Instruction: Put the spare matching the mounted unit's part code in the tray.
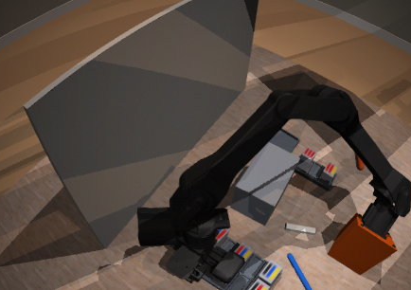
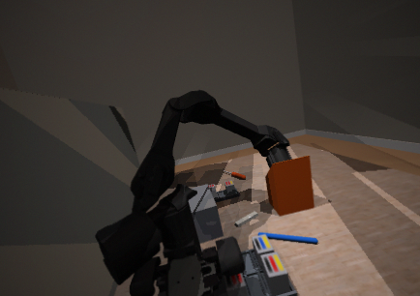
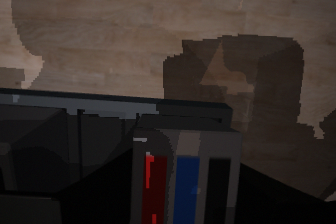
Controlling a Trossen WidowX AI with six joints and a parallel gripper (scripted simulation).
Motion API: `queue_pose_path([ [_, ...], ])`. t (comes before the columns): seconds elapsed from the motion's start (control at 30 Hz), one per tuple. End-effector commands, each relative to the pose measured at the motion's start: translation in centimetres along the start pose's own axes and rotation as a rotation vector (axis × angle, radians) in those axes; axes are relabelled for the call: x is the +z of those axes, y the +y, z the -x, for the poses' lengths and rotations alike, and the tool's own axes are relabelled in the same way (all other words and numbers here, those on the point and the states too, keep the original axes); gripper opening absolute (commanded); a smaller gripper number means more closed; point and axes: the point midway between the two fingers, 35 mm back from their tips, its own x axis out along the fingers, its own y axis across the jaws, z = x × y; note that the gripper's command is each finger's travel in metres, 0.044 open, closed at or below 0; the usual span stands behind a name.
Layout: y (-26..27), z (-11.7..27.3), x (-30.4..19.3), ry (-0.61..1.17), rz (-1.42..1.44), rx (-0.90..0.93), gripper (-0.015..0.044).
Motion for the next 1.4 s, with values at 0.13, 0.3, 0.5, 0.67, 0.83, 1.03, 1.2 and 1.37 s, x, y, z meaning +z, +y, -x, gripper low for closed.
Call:
queue_pose_path([
  [0.13,-0.1,1.5,0.1,-0.001,0.001,-0.001,0.0000],
  [0.3,-0.1,6.5,0.2,-0.002,0.006,-0.001,0.0000],
  [0.5,0.1,8.0,0.1,-0.001,0.008,-0.001,0.0000],
  [0.67,0.0,9.4,0.5,-0.005,0.015,-0.011,0.0000],
  [0.83,0.2,12.5,0.6,-0.005,0.012,-0.005,0.0000],
  [1.03,0.6,15.3,0.4,-0.004,0.009,0.000,0.0000],
  [1.2,-0.1,15.6,-0.5,-0.010,0.011,0.000,0.0000],
  [1.37,-2.3,16.2,-4.1,-0.028,0.017,0.000,0.0000],
])
